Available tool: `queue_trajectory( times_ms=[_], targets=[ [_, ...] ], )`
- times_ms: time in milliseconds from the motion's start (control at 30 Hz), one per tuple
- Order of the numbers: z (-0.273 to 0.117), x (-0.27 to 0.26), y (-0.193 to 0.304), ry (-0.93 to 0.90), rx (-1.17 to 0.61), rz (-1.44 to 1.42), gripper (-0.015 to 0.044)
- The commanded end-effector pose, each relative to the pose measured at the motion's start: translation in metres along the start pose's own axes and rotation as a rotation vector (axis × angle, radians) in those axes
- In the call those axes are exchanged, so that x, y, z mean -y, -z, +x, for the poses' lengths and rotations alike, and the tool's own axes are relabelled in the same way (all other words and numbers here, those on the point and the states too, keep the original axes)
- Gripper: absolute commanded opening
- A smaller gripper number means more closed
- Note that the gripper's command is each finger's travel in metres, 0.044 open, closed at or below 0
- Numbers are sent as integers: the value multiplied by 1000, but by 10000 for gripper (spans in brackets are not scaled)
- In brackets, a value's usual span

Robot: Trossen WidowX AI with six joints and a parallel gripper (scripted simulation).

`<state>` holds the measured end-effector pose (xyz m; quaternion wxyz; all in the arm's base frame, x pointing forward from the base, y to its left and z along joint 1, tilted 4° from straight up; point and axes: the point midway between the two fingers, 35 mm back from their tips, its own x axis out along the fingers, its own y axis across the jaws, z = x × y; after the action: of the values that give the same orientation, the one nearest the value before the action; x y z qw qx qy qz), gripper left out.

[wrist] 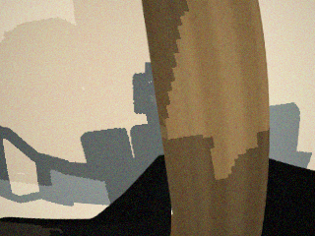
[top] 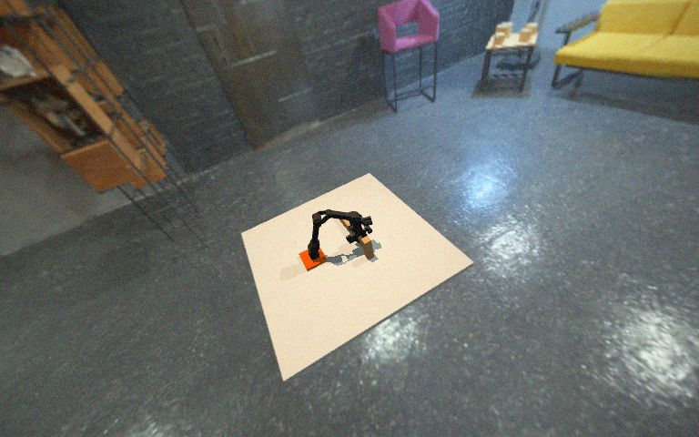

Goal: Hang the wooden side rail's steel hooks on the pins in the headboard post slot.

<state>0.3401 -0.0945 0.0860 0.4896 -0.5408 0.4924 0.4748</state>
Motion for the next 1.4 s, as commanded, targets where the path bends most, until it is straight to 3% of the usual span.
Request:
queue_trajectory(
  times_ms=[0, 1367],
  targets=[
    [-1, 1, 1, 6, -3, -6, 0],
    [-1, 1, 6, 6, -3, -6, 0]
  ],
)
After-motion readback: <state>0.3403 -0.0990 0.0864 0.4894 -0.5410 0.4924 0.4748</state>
